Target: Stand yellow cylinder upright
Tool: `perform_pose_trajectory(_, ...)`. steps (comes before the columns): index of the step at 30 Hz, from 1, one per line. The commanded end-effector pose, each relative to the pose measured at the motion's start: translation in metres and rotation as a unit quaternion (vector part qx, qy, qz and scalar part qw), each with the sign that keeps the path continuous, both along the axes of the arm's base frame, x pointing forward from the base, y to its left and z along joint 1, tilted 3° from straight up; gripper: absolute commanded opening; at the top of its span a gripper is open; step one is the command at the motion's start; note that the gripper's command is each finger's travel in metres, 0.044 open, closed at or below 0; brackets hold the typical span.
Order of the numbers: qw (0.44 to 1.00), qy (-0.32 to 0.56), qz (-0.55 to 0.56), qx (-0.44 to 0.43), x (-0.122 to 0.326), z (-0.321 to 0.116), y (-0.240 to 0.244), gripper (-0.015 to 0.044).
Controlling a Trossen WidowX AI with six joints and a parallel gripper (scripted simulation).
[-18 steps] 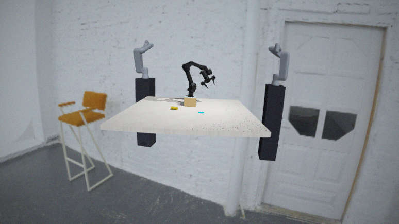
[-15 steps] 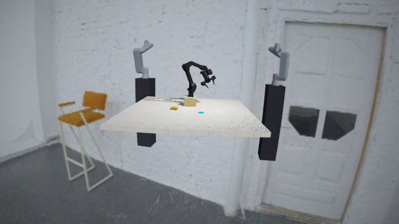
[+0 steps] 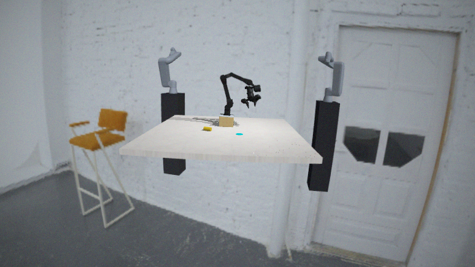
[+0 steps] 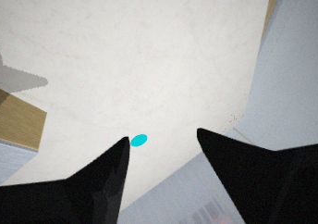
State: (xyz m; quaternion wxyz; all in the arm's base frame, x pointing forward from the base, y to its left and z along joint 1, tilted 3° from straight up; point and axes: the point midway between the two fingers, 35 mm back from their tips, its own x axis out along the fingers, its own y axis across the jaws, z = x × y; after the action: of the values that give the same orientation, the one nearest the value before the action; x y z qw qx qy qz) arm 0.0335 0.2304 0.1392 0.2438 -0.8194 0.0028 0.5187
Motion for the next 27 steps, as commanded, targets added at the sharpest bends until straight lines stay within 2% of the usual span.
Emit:
perform_pose_trajectory(1, 0.998, 0.018, -0.057, -0.023, 0.033, -0.006, -0.001, 0.0309)
perform_pose_trajectory(14, 0.960, 0.102, -0.253, -0.063, 0.146, -0.028, -0.046, 0.0309)
perform_pose_trajectory(27, 0.881, 0.197, -0.428, -0.038, 0.231, -0.051, -0.149, 0.0309)
